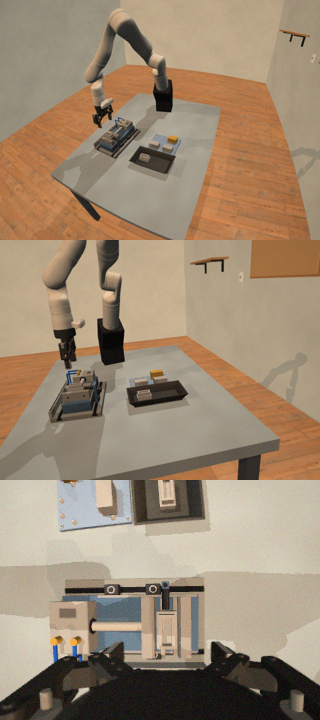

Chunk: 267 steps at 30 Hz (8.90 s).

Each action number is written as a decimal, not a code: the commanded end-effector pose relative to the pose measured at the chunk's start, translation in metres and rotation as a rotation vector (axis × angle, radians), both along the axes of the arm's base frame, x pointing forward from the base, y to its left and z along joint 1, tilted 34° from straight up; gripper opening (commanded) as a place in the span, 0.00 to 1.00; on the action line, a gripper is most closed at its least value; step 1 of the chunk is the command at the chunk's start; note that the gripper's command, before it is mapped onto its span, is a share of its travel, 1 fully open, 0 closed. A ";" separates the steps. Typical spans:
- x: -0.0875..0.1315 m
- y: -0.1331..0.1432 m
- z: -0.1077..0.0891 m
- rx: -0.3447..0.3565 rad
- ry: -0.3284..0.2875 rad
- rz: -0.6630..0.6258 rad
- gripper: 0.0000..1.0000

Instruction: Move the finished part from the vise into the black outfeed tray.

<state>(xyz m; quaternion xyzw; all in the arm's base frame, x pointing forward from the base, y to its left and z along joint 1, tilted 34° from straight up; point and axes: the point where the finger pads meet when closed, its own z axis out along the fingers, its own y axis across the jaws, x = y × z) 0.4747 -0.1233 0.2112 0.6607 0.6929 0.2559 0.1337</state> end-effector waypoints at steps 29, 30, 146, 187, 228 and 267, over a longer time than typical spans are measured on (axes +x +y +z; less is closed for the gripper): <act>0.000 0.000 0.001 0.000 -0.002 -0.001 0.00; 0.000 0.000 0.001 0.000 -0.002 -0.001 0.00; 0.033 0.012 -0.053 0.001 -0.005 0.001 0.67; 0.034 0.012 -0.053 0.001 -0.005 0.001 0.67; 0.034 0.012 -0.053 0.001 -0.005 0.001 0.67; 0.037 0.013 -0.058 0.001 -0.005 0.001 0.67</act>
